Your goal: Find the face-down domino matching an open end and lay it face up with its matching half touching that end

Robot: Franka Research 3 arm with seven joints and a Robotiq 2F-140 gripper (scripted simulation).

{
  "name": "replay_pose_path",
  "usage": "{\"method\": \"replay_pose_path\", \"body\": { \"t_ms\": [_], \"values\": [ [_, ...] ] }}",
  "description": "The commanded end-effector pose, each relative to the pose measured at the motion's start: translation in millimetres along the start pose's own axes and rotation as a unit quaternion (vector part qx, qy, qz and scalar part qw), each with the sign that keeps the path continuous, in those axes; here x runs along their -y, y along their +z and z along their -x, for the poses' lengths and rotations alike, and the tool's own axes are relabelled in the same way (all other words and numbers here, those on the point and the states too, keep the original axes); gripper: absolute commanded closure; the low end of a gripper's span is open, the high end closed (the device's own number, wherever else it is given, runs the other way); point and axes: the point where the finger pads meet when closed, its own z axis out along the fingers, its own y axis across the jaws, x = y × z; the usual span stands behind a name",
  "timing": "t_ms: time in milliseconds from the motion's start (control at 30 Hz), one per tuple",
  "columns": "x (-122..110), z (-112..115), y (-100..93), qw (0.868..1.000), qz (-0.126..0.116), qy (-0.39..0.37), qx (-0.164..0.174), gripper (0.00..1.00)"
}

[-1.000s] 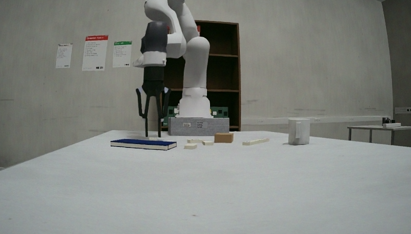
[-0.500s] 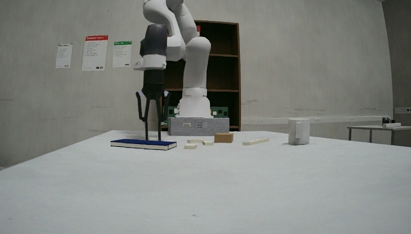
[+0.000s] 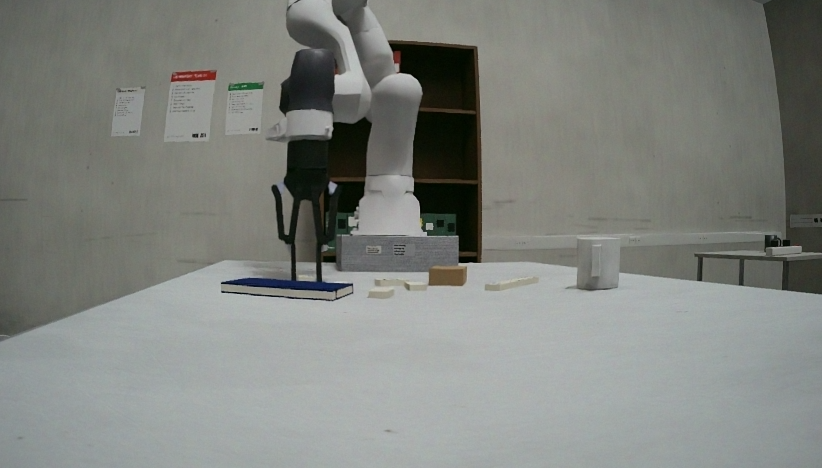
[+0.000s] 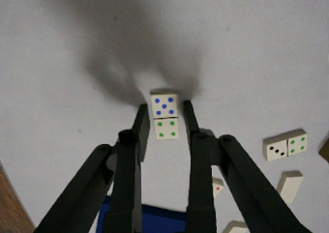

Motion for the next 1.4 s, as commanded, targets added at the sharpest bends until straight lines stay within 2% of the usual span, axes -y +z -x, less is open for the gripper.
{"method": "replay_pose_path", "body": {
  "t_ms": [0,67,100,1167,1367],
  "values": [
    [0.9,1.3,-0.2,1.000,-0.001,0.003,0.002,0.67],
    [0.9,1.3,-0.2,1.000,-0.001,0.003,0.002,0.67],
    [0.9,1.3,-0.2,1.000,-0.001,0.003,0.002,0.77],
    [0.9,1.3,-0.3,1.000,-0.001,0.003,0.002,0.77],
    [0.9,1.3,-8.1,1.000,-0.001,0.003,0.002,0.77]
  ]
}}
